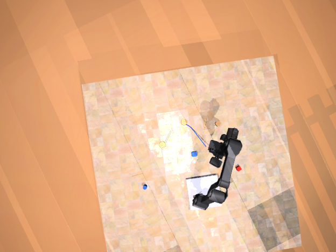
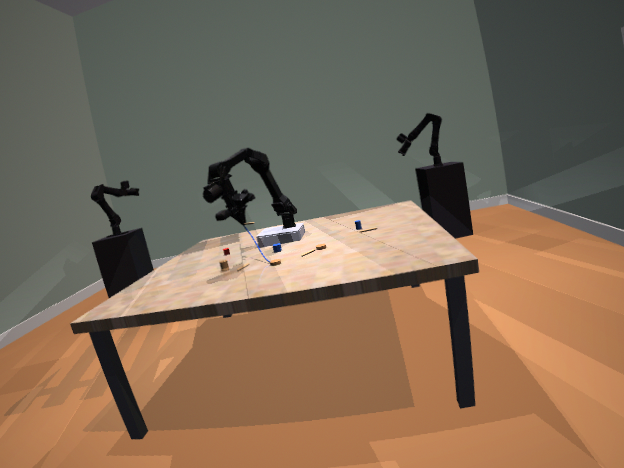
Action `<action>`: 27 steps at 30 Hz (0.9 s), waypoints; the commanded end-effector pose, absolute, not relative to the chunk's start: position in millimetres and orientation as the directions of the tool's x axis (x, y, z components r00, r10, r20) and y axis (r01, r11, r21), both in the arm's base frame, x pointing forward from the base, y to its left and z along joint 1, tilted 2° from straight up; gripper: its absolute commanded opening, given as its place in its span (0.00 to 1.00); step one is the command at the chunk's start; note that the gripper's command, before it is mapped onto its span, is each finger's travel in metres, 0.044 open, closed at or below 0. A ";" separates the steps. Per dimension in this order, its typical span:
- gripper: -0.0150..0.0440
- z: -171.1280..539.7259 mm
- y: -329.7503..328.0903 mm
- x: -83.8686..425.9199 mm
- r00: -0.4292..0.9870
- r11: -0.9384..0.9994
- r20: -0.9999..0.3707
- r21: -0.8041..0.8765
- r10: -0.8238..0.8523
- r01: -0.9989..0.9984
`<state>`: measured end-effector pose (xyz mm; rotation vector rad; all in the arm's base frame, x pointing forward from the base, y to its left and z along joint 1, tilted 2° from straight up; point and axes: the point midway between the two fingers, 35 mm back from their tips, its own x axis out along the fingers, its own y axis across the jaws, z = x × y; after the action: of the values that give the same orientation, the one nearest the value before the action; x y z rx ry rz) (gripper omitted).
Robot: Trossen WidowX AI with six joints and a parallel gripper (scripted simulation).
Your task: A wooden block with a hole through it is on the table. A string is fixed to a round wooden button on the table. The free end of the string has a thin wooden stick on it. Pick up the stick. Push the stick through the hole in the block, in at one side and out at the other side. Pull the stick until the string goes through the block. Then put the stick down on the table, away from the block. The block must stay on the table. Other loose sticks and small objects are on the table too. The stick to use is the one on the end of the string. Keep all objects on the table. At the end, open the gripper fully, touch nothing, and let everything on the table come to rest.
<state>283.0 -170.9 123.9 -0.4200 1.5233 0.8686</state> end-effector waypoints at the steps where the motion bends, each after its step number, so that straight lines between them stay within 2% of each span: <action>1: 0.25 123.8 -171.4 282.9 -0.160 0.526 -0.959 0.264 0.234 -0.808; 14: 0.25 123.9 -172.6 283.3 -0.153 0.122 -0.958 0.186 0.242 -0.975; 27: 0.25 123.9 -173.9 283.7 -0.145 -0.305 -0.957 0.065 0.249 -0.950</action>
<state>283.8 -173.5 123.9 -1.0754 1.0161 1.5439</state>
